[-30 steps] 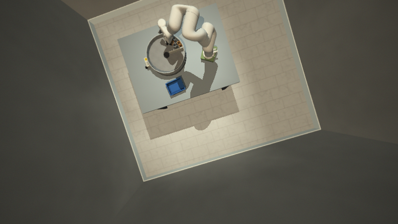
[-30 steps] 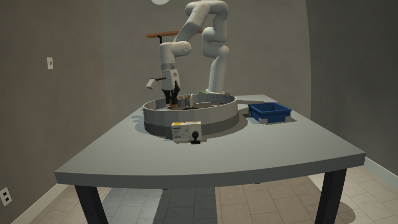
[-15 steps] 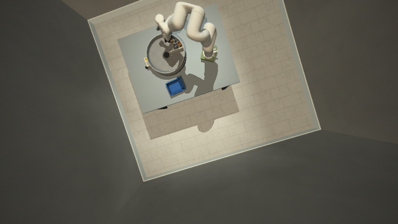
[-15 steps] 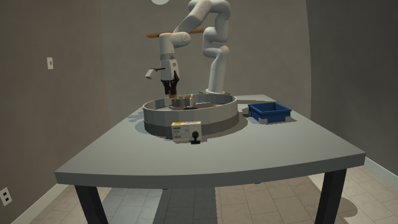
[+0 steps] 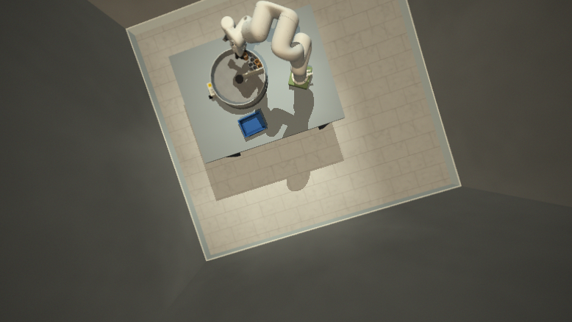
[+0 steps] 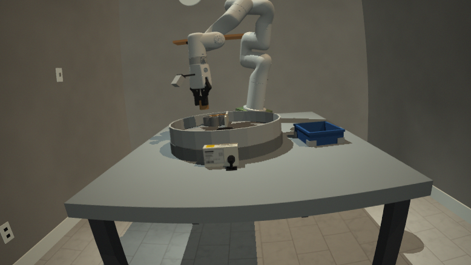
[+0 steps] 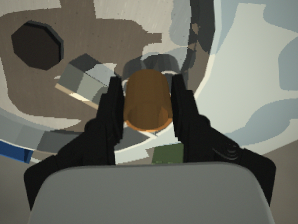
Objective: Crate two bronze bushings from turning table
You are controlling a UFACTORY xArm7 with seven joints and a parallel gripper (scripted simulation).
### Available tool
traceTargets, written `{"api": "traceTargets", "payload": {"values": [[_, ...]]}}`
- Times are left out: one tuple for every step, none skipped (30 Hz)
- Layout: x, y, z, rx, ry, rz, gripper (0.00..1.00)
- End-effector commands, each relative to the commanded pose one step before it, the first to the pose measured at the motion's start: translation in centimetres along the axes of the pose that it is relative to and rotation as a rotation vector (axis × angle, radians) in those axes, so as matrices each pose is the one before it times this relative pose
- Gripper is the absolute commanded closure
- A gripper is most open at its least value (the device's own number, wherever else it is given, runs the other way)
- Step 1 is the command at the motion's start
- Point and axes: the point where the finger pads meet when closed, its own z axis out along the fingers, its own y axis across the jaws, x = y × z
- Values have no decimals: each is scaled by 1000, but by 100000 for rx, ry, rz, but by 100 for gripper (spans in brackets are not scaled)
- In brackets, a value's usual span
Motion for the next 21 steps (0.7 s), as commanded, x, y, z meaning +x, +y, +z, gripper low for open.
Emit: {"api": "traceTargets", "payload": {"values": [[172,5,-204,28,529,19,100],[0,0,0,0,0,0,100],[0,0,0,0,0,0,100],[0,0,0,0,0,0,100],[0,0,0,0,0,0,100],[-1,-1,0,0,0,0,100],[-5,-9,0,0,0,0,100],[-14,-24,0,0,0,0,100],[-26,-46,0,0,0,0,100],[-41,-74,0,0,0,0,100],[-60,-107,0,0,0,0,100],[-82,-144,0,-1,0,0,100],[-104,-185,0,0,0,0,100],[0,0,0,0,0,0,100],[0,0,0,0,0,0,100],[-130,-229,0,0,0,0,100],[-156,-277,0,0,0,0,100],[-184,-325,0,0,0,0,100],[-212,-375,0,0,0,0,100],[-241,-426,0,0,0,0,100],[-269,-477,0,0,0,0,100]]}}
